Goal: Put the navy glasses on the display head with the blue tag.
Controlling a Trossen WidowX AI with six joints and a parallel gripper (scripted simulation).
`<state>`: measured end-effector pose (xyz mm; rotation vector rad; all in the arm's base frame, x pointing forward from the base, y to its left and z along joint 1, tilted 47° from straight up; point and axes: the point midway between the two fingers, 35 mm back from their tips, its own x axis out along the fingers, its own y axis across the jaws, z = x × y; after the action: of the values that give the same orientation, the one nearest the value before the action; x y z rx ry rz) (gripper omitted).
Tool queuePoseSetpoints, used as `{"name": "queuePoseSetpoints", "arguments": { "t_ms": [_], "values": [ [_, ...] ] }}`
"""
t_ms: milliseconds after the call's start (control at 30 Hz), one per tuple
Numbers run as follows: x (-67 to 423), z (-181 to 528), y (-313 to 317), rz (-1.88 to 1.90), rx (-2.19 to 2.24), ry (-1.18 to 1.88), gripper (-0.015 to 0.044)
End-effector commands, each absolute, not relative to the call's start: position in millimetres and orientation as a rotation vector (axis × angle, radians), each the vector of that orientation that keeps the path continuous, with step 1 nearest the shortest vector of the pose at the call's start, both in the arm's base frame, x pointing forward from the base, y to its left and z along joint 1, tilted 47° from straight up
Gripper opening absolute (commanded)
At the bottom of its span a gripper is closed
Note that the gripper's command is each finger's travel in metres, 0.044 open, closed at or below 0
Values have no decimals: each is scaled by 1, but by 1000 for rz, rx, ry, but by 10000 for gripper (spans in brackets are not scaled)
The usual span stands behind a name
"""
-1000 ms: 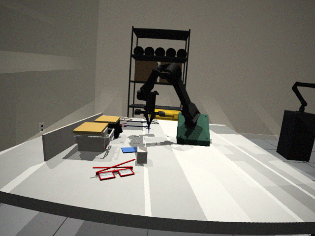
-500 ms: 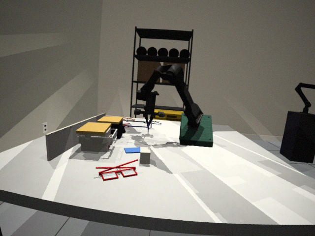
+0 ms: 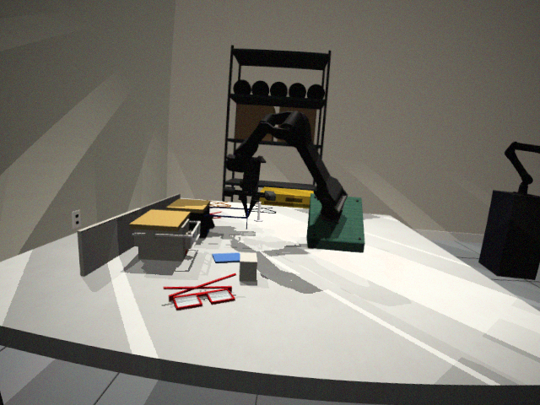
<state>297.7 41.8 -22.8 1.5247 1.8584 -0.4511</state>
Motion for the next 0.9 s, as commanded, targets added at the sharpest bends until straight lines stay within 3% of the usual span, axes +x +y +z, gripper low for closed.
{"name": "queuePoseSetpoints", "arguments": {
  "t_ms": [0, 867],
  "values": [
    [305, -21, 43, -449, 1531, 1855, 0],
    [342, -15, 54, -447, 1531, 1855, 0]
  ]
}}
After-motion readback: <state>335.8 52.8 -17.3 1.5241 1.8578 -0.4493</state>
